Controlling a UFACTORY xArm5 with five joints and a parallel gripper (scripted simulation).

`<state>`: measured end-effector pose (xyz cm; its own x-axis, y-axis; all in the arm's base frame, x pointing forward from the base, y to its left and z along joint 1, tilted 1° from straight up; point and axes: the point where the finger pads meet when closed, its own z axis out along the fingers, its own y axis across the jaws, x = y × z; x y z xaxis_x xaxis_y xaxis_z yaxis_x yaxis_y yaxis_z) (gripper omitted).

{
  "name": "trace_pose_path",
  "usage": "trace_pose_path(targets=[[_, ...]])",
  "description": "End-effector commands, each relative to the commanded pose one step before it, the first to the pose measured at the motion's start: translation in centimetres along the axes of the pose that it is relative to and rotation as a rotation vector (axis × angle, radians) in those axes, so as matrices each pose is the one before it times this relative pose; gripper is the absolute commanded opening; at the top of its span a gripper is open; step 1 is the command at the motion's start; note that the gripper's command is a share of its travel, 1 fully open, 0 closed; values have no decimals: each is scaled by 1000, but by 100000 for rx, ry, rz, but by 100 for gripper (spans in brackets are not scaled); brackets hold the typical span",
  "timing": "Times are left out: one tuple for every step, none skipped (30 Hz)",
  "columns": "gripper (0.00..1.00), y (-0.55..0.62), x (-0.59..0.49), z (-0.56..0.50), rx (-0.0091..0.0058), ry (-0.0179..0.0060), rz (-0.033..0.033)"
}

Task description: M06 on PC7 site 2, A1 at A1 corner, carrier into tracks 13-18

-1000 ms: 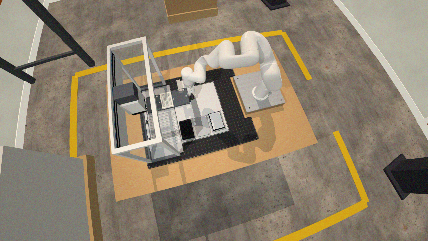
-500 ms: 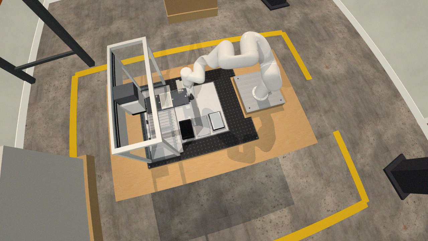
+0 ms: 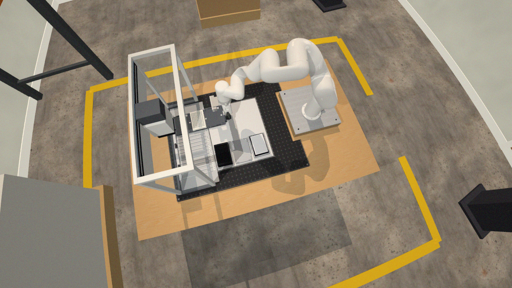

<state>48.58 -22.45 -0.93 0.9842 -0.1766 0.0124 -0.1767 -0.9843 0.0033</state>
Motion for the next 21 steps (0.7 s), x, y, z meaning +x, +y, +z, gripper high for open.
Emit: trace_pose_path(targets=[[81, 45, 368, -212, -152, 615, -38], [81, 0, 33, 0, 0, 0, 0], [81, 0, 33, 0, 0, 0, 0], [81, 0, 33, 0, 0, 0, 0], [81, 0, 33, 0, 0, 0, 0], [81, 0, 0, 0, 0, 0, 0], [81, 0, 0, 0, 0, 0, 0], [81, 0, 33, 0, 0, 0, 0], [81, 0, 33, 0, 0, 0, 0], [81, 0, 33, 0, 0, 0, 0], [81, 0, 33, 0, 0, 0, 0], [81, 0, 33, 0, 0, 0, 0], [81, 0, 33, 0, 0, 0, 0], [81, 0, 33, 0, 0, 0, 0], [81, 0, 33, 0, 0, 0, 0], [81, 0, 33, 0, 0, 0, 0], [81, 0, 33, 0, 0, 0, 0], [81, 0, 0, 0, 0, 0, 0], [81, 0, 0, 0, 0, 0, 0], [81, 0, 0, 0, 0, 0, 0], [81, 0, 0, 0, 0, 0, 0]])
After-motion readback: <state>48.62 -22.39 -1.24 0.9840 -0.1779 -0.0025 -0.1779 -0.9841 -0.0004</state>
